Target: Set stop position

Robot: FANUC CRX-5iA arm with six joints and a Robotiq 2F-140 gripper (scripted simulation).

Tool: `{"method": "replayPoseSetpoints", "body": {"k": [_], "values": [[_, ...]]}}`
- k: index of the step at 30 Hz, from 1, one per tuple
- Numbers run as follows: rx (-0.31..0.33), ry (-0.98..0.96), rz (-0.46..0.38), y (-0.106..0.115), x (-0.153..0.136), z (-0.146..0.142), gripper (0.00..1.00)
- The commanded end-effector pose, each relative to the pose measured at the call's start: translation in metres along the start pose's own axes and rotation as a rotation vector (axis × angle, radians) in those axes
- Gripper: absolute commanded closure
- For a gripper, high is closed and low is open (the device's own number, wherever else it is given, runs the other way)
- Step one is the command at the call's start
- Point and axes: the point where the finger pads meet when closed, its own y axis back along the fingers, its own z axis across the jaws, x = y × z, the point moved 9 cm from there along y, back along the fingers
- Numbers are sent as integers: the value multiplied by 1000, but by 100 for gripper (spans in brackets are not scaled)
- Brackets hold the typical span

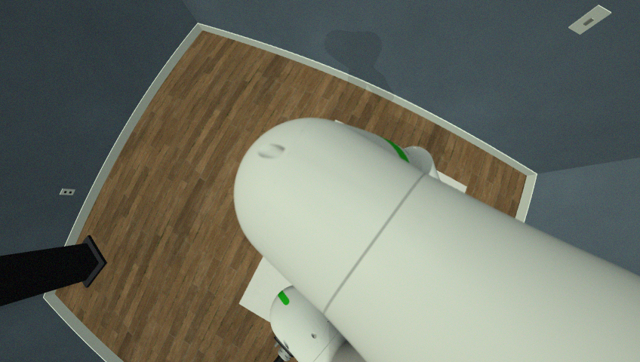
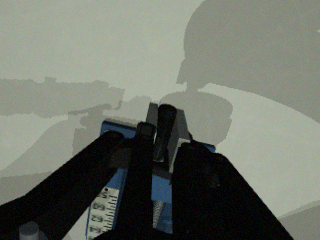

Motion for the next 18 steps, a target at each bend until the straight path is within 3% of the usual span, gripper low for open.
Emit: {"method": "replayPoseSetpoints", "body": {"k": [1, 18], "values": [[-1, 0, 0, 3, 0, 4, 96], [-1, 0, 0, 7, 0, 21, 96]]}}
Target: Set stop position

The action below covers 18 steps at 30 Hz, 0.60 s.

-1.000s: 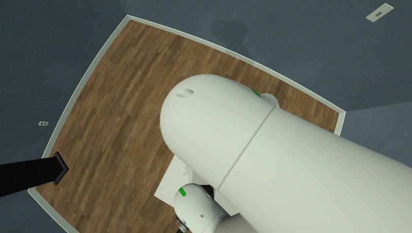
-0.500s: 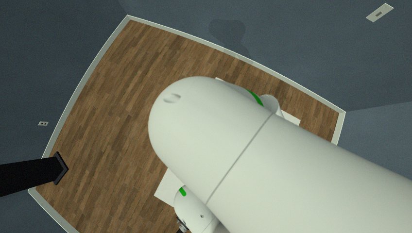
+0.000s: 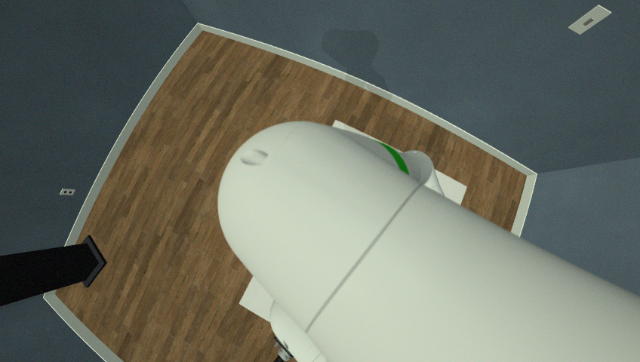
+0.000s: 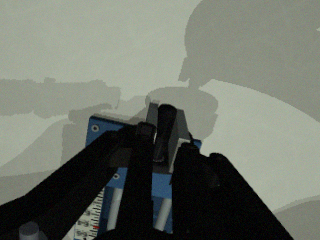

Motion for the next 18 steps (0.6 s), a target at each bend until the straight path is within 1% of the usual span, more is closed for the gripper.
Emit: {"method": "replayPoseSetpoints", "body": {"k": [1, 18], "values": [[0, 0, 0, 0, 0, 4, 96], [0, 0, 0, -5, 0, 17, 96]]}}
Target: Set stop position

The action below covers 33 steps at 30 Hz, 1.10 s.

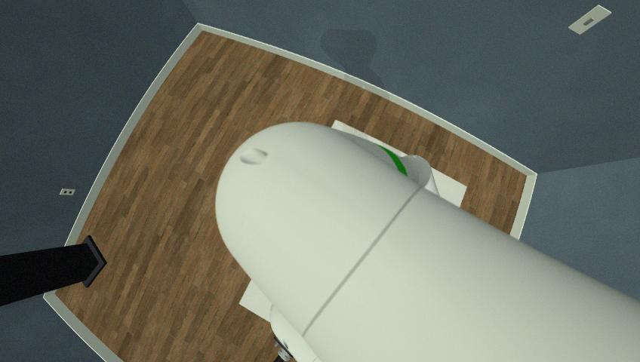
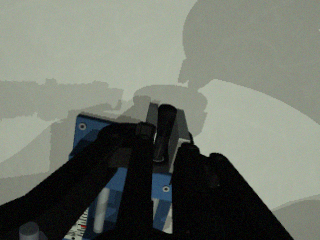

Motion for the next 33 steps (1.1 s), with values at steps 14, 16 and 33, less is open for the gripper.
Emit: {"method": "replayPoseSetpoints", "body": {"k": [14, 16, 33], "values": [[0, 0, 0, -6, 0, 8, 96], [0, 0, 0, -7, 0, 9, 96], [0, 0, 0, -10, 0, 11, 96]]}}
